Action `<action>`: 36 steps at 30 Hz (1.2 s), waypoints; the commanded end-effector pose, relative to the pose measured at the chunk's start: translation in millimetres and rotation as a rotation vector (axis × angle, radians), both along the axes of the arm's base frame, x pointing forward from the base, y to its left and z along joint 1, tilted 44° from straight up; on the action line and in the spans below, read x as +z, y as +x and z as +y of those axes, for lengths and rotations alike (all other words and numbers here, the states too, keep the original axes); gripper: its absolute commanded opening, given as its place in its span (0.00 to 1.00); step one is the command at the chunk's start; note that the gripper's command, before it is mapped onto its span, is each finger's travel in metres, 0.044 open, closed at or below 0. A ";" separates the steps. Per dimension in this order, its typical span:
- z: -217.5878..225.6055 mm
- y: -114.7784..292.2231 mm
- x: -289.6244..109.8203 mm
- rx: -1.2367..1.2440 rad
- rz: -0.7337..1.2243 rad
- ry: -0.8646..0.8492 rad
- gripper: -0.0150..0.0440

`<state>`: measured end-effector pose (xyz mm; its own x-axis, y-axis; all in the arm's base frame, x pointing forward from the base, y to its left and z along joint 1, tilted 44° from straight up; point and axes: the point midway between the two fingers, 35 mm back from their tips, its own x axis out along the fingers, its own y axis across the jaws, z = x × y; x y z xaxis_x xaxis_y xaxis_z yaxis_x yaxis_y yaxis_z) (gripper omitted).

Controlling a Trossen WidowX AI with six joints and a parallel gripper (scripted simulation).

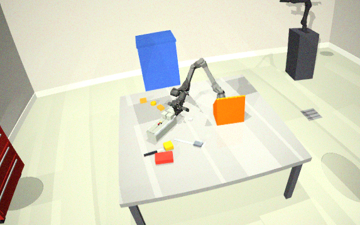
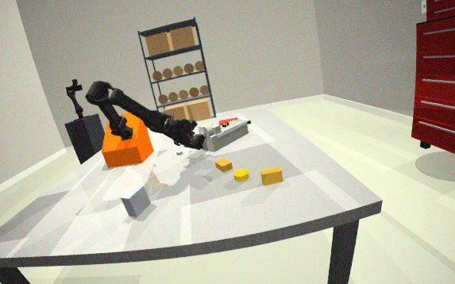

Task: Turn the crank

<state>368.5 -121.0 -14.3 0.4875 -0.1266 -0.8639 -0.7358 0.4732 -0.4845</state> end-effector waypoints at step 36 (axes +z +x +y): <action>7.3 -8.4 -2.8 0.005 0.019 0.009 0.25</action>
<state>363.7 -117.1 -16.0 0.4808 -0.1249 -0.8679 -0.7417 0.4700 -0.4785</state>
